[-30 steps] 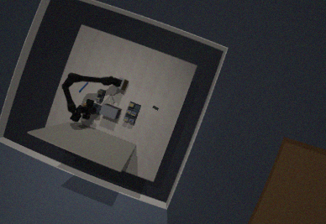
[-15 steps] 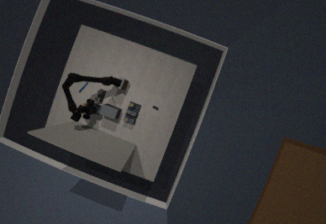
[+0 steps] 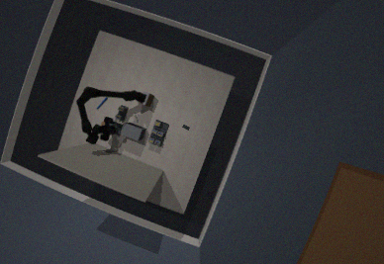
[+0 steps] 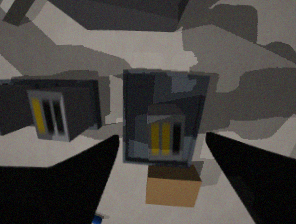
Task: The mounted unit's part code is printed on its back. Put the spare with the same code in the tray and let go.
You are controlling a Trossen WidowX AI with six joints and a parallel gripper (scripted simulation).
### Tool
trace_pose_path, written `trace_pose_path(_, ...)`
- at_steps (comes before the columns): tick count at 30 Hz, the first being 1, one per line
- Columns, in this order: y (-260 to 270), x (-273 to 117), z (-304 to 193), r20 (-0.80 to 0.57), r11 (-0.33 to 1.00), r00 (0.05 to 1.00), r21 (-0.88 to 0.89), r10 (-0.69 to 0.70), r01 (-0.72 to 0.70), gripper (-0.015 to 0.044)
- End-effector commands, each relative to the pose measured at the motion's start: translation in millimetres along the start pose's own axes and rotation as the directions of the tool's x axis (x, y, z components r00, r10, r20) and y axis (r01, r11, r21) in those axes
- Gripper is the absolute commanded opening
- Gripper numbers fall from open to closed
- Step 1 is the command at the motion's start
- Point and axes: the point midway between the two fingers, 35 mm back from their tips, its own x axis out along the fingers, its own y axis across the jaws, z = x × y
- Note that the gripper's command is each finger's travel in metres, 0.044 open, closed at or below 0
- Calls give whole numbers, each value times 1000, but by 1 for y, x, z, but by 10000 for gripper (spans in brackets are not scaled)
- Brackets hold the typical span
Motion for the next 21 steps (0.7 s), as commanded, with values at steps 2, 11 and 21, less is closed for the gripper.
trace_pose_path(2,-1,-75,1,-7,1000,1000,0,-22,22,440)
trace_pose_path(11,1,-86,1,-9,1000,1000,-1,-22,22,440)
trace_pose_path(21,-1,-82,4,-4,1000,1000,-10,-26,26,440)
